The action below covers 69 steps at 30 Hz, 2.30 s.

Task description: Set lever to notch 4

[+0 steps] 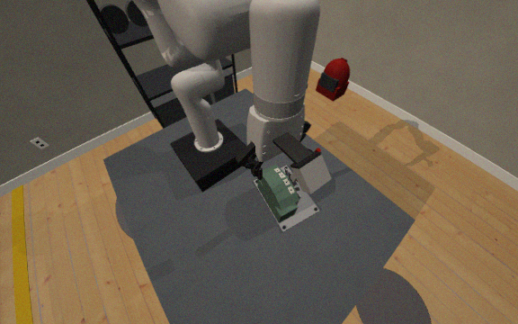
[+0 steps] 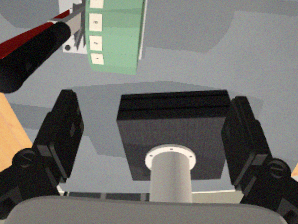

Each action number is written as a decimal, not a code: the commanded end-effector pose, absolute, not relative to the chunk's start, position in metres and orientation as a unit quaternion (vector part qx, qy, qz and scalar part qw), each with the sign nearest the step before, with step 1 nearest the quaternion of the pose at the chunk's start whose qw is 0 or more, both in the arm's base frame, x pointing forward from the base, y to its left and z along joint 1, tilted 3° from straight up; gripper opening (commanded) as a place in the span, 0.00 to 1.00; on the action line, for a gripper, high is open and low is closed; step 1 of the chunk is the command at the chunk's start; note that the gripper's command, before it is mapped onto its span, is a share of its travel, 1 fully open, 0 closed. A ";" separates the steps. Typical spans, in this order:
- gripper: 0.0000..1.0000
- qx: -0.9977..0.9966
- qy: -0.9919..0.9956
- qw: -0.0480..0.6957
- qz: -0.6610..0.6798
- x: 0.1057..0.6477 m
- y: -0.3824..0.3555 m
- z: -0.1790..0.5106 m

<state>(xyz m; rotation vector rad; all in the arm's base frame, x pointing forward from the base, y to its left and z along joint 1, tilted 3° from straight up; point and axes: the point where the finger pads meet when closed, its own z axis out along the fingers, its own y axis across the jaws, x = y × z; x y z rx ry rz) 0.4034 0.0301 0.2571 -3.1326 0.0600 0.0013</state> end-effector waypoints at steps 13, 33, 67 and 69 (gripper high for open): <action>1.00 -0.997 0.066 0.004 0.024 0.416 0.136 0.297; 0.00 -0.997 0.066 0.004 0.024 0.416 0.136 0.297; 0.99 -0.997 0.066 0.004 0.024 0.416 0.136 0.297; 0.99 -0.997 0.066 0.004 0.024 0.416 0.136 0.297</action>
